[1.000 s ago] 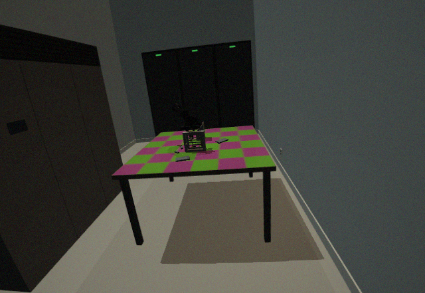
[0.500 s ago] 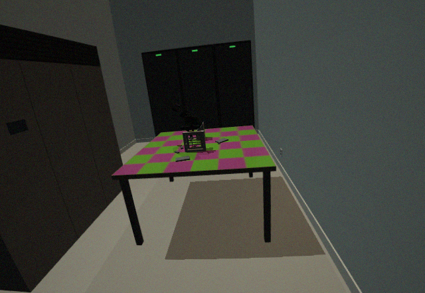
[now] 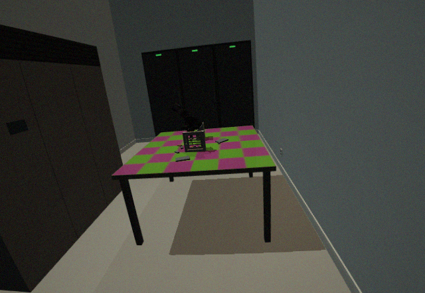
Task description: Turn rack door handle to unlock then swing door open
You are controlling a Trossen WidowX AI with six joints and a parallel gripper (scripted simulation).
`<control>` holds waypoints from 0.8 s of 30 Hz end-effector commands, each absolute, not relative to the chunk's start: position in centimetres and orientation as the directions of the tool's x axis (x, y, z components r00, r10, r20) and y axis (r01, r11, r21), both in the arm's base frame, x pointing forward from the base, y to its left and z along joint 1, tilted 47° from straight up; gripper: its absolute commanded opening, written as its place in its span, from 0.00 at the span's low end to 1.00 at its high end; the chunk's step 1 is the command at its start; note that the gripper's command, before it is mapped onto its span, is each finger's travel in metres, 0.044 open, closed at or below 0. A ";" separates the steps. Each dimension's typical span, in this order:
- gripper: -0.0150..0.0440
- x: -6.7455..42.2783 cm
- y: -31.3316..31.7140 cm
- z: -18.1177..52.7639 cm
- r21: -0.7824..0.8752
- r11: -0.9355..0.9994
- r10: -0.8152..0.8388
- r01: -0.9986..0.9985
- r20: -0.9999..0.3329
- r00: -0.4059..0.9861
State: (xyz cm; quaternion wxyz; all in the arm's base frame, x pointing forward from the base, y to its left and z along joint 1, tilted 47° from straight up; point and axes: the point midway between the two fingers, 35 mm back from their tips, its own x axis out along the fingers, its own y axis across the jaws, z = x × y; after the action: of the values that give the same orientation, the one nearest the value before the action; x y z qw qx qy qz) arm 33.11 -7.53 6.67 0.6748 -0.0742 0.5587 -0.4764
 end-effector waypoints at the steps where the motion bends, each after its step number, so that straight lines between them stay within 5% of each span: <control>1: 0.30 33.1 -7.5 6.6 -0.543 0.434 -0.725 0.719 -0.684 -0.079; 13: 0.30 33.1 -7.6 6.6 -0.180 0.062 -0.725 0.982 -0.684 -0.079; 24: 0.30 33.1 -7.6 6.6 0.211 -0.300 -0.726 0.930 -0.683 -0.080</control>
State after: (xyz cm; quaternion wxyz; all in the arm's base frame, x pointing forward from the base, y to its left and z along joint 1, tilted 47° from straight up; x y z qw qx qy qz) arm 33.02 -7.52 6.68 0.6045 0.3066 0.2061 -0.7057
